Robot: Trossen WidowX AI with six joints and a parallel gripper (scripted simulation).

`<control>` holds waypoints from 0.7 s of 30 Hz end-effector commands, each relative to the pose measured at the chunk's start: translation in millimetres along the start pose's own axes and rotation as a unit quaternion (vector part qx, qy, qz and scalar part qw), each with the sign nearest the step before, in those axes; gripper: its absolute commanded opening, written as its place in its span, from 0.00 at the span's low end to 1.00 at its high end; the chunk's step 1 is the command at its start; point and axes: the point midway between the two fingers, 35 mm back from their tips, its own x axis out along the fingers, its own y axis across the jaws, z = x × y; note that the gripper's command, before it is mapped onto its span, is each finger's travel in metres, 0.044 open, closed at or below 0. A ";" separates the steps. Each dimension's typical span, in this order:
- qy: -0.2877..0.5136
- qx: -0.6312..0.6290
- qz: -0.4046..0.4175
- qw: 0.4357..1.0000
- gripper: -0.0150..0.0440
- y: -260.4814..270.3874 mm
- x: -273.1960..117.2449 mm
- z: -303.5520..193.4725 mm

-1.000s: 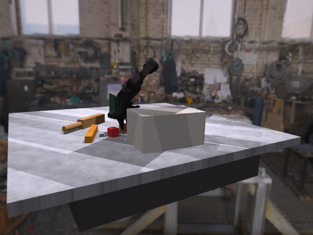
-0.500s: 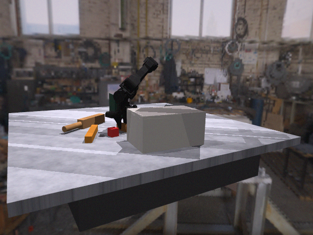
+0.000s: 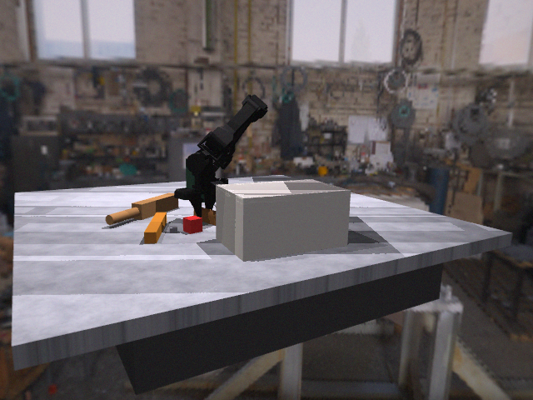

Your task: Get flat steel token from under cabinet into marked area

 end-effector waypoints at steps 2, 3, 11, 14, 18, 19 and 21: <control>0.002 0.002 0.002 1.000 0.25 0.4 0.9 -13.2; 0.002 0.002 0.002 1.000 0.25 0.3 0.9 -15.0; 0.003 0.002 0.002 1.000 0.25 -0.9 0.8 -28.8; 0.003 0.003 0.002 1.000 0.25 -1.4 0.8 -34.5; 0.003 0.003 0.002 1.000 0.25 -2.0 0.7 -42.1; 0.003 0.003 0.002 1.000 0.25 -2.2 0.7 -44.0; 0.003 0.003 0.002 1.000 0.25 -2.5 0.6 -47.7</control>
